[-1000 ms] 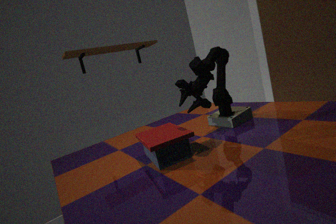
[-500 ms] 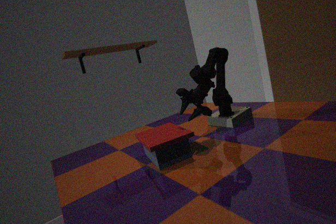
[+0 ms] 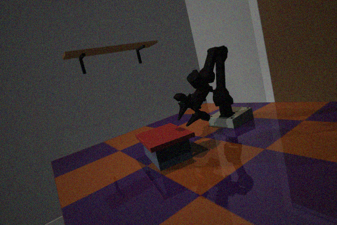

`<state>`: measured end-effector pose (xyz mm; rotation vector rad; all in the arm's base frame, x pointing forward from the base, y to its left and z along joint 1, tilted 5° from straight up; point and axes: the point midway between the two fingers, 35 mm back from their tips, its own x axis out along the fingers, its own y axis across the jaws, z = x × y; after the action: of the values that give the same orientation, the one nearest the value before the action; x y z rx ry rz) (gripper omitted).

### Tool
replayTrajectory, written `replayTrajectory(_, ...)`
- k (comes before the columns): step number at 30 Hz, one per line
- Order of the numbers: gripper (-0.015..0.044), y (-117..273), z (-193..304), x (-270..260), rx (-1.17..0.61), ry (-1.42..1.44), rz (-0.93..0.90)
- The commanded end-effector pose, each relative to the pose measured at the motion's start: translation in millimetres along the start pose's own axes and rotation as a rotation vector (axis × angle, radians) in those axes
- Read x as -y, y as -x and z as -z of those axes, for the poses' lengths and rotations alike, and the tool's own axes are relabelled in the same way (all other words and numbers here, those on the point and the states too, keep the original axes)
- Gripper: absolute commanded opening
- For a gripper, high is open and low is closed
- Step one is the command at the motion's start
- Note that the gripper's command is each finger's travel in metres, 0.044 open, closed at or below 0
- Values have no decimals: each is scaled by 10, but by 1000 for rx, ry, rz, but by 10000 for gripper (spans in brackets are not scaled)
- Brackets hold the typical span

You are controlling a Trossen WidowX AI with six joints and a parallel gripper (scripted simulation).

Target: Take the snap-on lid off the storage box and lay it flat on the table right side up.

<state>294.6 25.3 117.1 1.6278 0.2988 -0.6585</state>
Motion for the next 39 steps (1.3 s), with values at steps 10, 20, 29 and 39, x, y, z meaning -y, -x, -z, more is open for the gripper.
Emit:
replayTrajectory(10,235,-217,-13,8,-2,3,-1)
replayTrajectory(20,235,-370,-33,22,-2,3,-3)
replayTrajectory(29,123,-373,-34,22,-2,3,-3)
replayTrajectory(39,0,-373,-34,22,-2,3,-3)
